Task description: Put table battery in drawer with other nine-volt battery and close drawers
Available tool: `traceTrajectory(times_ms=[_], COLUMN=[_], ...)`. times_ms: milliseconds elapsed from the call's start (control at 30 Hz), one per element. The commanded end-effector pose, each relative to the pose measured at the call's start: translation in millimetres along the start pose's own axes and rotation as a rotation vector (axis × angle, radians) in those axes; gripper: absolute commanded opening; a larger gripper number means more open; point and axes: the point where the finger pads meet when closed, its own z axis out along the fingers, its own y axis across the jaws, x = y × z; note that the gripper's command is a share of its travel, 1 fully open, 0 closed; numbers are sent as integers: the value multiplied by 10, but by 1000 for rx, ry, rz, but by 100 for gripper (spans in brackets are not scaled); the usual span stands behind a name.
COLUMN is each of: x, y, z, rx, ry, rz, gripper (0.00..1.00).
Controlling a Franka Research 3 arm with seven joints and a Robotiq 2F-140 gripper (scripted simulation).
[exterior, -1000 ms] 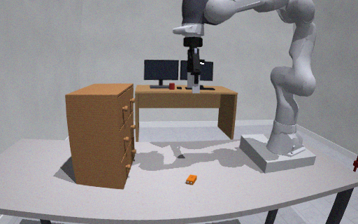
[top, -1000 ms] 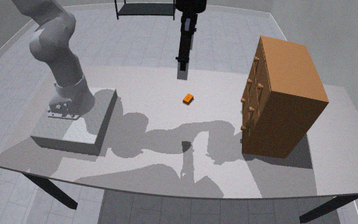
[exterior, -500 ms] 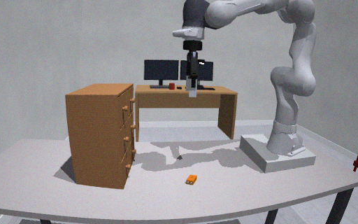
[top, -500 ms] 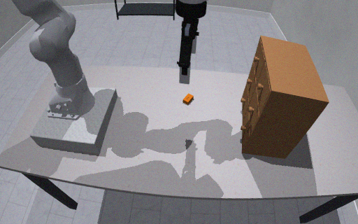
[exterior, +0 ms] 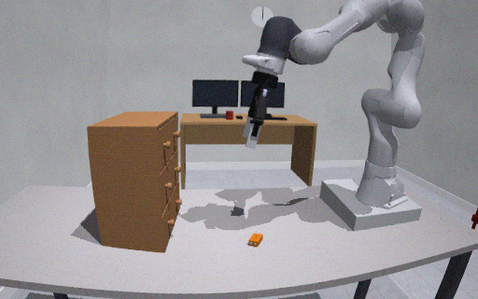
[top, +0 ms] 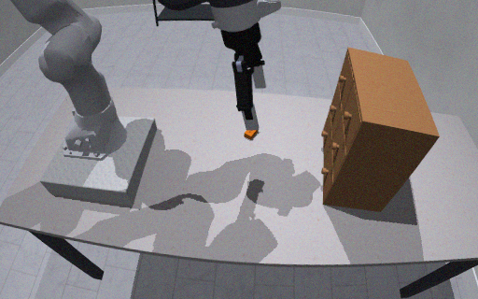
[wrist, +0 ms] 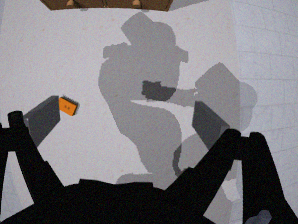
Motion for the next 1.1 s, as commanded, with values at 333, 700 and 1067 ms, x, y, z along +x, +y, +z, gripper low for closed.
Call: traceTrajectory(times_ms=[333, 700, 1067], x=[631, 739, 776], y=[17, 24, 20], z=[392, 564, 619], rx=[-8, -10, -9], ry=[413, 521, 561], rz=[11, 12, 11], gripper=[100, 100, 100])
